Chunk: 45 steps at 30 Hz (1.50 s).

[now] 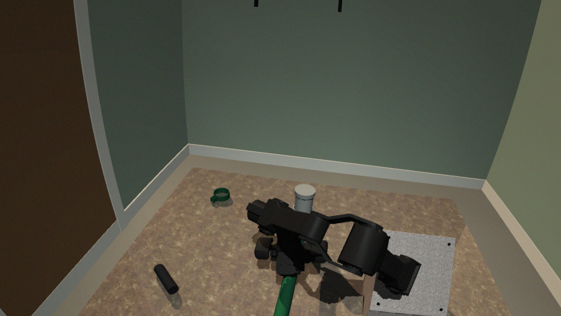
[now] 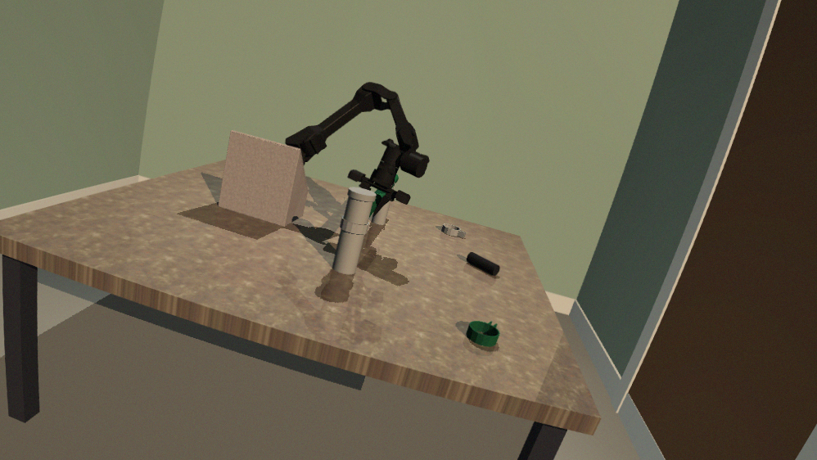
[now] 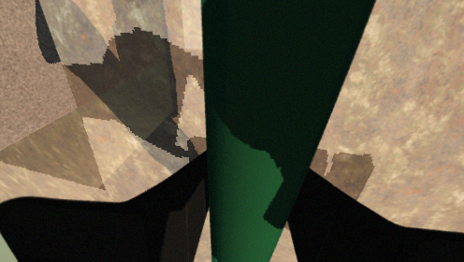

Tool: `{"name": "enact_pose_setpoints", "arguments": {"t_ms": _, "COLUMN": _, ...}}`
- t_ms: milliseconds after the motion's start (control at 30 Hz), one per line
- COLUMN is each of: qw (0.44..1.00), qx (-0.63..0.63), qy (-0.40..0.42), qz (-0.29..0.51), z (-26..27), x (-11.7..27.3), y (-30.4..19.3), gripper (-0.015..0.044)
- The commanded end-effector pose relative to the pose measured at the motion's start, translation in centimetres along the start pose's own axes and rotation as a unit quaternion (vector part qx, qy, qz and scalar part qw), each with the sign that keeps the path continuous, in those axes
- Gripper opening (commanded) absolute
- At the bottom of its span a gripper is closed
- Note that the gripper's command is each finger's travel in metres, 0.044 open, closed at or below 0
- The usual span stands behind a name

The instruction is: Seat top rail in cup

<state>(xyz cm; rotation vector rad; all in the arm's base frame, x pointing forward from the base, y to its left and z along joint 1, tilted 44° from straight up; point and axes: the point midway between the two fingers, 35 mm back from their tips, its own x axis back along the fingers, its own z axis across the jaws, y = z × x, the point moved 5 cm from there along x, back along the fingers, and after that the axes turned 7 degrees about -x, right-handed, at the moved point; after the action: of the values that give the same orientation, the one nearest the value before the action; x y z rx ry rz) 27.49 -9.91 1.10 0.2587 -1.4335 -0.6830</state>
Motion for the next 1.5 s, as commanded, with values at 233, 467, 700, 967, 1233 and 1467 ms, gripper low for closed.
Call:
{"name": "enact_pose_setpoints", "arguments": {"t_ms": 233, "qw": 1.0, "qx": 0.0, "qy": -0.004, "qz": 0.004, "z": -0.2, "x": 0.5, "y": -0.7, "gripper": 0.0}}
{"name": "enact_pose_setpoints", "arguments": {"t_ms": 467, "qw": 1.0, "qx": 0.0, "qy": -0.005, "qz": 0.004, "z": -0.3, "x": 0.6, "y": -0.8, "gripper": 0.0}}
{"name": "enact_pose_setpoints", "arguments": {"t_ms": 700, "qw": 1.0, "qx": 0.0, "qy": -0.005, "qz": 0.004, "z": -0.3, "x": 0.8, "y": -1.0, "gripper": 0.0}}
{"name": "enact_pose_setpoints", "arguments": {"t_ms": 967, "qw": 1.0, "qx": 0.0, "qy": -0.005, "qz": 0.004, "z": -0.5, "x": 1.0, "y": -1.1, "gripper": 0.0}}
{"name": "enact_pose_setpoints", "arguments": {"t_ms": 1233, "qw": 1.0, "qx": 0.0, "qy": -0.005, "qz": 0.004, "z": -0.5, "x": 1.1, "y": -1.3, "gripper": 0.0}}
{"name": "enact_pose_setpoints", "arguments": {"t_ms": 1467, "qw": 1.0, "qx": 0.0, "qy": -0.005, "qz": 0.004, "z": -0.6, "x": 1.1, "y": -1.5, "gripper": 0.0}}
